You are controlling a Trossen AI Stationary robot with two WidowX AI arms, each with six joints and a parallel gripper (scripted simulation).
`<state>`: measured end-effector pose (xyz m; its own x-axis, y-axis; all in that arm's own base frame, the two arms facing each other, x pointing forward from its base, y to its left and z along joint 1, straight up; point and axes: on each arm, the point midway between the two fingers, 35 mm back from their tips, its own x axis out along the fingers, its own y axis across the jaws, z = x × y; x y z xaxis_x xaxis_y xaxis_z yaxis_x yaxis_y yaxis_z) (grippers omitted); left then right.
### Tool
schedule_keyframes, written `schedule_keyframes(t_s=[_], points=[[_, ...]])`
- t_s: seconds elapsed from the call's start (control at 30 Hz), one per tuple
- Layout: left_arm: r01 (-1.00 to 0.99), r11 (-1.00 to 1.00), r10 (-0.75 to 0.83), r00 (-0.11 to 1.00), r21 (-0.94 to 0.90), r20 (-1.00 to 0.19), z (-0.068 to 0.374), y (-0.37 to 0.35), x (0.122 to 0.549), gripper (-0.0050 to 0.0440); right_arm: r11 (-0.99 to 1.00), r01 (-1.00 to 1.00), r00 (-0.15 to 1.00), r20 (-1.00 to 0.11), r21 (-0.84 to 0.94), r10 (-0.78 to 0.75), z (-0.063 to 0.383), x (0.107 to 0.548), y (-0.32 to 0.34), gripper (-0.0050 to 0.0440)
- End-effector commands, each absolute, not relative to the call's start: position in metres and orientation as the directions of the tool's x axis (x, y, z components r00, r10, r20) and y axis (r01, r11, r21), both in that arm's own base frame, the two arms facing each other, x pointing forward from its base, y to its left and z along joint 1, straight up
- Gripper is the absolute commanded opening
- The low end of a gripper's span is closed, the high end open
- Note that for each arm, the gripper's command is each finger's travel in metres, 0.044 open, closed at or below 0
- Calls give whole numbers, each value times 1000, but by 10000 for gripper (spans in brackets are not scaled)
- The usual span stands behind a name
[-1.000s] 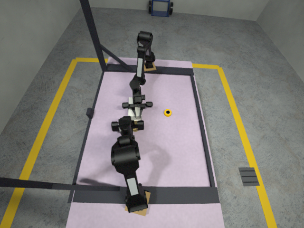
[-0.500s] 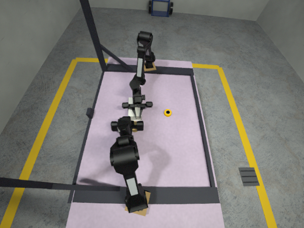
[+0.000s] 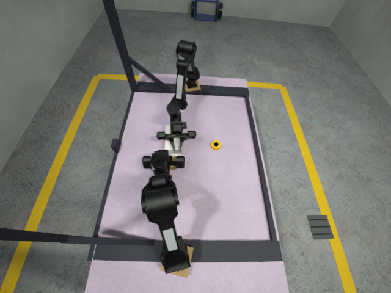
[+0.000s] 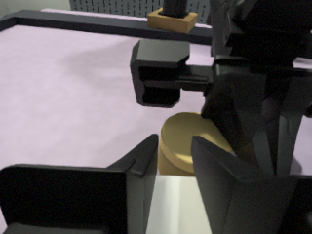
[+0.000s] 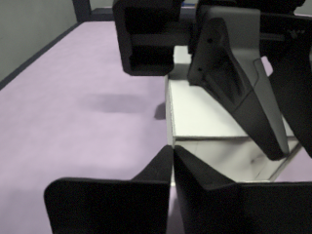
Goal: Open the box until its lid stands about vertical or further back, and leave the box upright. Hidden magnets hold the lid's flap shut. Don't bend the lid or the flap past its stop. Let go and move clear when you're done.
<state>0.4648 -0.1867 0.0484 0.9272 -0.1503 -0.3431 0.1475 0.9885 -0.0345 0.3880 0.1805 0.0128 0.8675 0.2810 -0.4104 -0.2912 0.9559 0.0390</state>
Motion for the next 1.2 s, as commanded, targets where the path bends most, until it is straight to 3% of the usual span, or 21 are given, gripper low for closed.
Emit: schedule_keyframes(t_s=[0.0,1.17], points=[[134,991,-124,898,-6,-421,15,-176,454,99,938,-340,858,-387,64,338,24,380,198,3],[134,991,-124,898,-6,-421,9,-176,455,99,938,-331,856,-385,107,346,25,376,204,3]])
